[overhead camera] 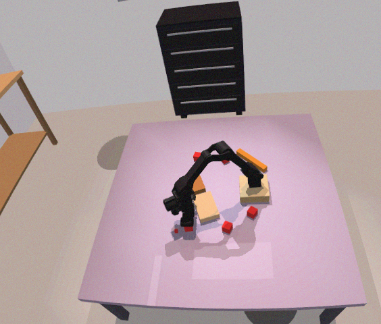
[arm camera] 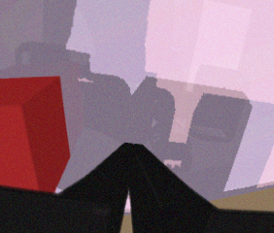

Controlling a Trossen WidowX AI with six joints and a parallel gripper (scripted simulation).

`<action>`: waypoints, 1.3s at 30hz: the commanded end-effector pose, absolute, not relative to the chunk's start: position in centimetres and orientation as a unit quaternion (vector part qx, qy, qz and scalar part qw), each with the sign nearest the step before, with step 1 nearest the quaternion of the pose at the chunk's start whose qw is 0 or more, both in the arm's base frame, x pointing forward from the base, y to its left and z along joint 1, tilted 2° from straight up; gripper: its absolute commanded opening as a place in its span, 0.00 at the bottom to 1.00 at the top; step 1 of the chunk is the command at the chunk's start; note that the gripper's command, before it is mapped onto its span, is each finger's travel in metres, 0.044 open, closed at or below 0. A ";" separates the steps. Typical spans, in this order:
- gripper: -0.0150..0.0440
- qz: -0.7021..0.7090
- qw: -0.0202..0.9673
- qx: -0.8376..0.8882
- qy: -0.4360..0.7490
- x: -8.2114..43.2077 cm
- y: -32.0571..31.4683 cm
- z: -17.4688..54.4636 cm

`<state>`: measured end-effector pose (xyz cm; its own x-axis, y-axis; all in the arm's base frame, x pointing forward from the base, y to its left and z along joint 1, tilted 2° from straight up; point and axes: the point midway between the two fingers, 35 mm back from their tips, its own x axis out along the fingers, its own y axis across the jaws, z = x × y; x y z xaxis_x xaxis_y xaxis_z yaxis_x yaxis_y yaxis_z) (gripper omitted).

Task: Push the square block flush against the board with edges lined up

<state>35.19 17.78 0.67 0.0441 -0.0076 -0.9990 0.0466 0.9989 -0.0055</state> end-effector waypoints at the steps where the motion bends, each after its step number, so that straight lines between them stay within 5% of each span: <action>1: 0.25 -0.018 0.724 0.014 0.690 35.2 17.9 3.3; 11: 0.25 -0.010 0.726 0.010 0.687 34.6 17.6 5.8; 27: 0.25 0.092 0.712 -0.107 0.688 19.6 9.0 5.2; 39: 0.25 0.093 0.711 -0.108 0.688 19.6 8.8 -0.3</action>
<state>20.49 9.40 2.54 0.0640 0.0009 -0.9980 -0.2762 0.9609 -0.0169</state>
